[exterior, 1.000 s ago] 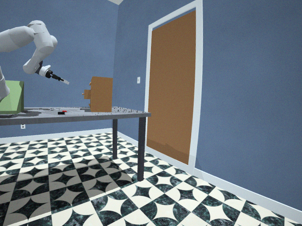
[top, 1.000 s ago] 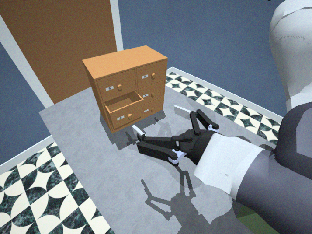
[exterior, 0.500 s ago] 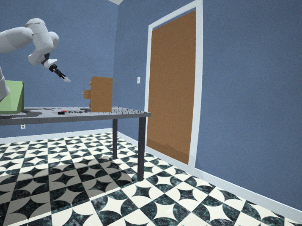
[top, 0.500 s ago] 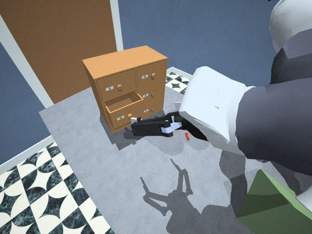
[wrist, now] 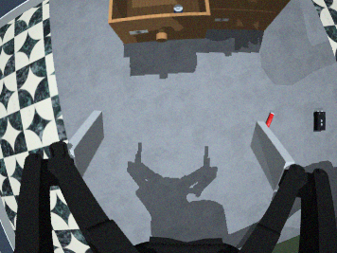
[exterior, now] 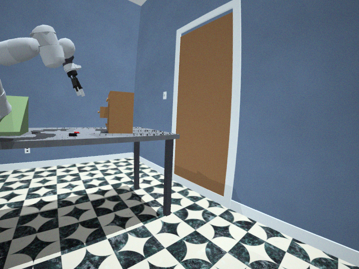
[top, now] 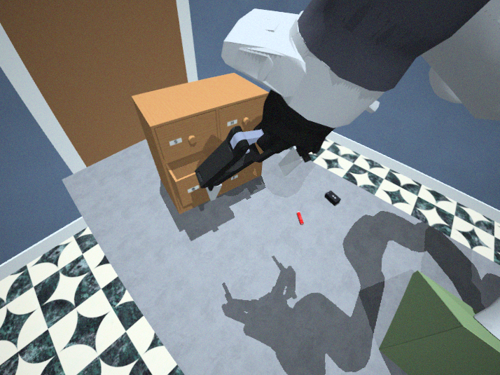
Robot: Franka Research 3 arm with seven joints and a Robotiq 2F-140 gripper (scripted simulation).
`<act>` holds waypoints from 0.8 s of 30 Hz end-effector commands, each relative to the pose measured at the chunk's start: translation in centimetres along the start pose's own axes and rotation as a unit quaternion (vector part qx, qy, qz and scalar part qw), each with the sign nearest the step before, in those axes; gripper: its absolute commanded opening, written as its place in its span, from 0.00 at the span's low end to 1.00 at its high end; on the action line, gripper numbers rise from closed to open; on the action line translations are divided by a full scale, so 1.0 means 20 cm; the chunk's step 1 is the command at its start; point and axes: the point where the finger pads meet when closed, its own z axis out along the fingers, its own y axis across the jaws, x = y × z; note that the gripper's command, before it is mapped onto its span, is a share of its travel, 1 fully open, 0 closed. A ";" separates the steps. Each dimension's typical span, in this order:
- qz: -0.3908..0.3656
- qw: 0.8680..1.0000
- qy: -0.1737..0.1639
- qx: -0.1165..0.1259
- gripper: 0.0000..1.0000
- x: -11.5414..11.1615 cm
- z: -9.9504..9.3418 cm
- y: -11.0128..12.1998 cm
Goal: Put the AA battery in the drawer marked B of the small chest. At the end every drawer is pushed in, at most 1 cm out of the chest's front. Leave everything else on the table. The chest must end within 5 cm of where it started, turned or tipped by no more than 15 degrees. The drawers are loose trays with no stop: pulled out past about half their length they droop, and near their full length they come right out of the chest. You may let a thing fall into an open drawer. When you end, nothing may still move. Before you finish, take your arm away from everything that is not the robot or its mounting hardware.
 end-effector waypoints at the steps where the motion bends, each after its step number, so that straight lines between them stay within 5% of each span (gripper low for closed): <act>1: -0.061 0.996 -0.066 -0.013 1.00 -0.04 -0.01 0.01; 15: -0.059 0.982 -0.176 -0.020 1.00 -0.02 -0.04 0.01; 24: -0.059 0.977 -0.206 -0.021 1.00 -0.02 -0.05 0.01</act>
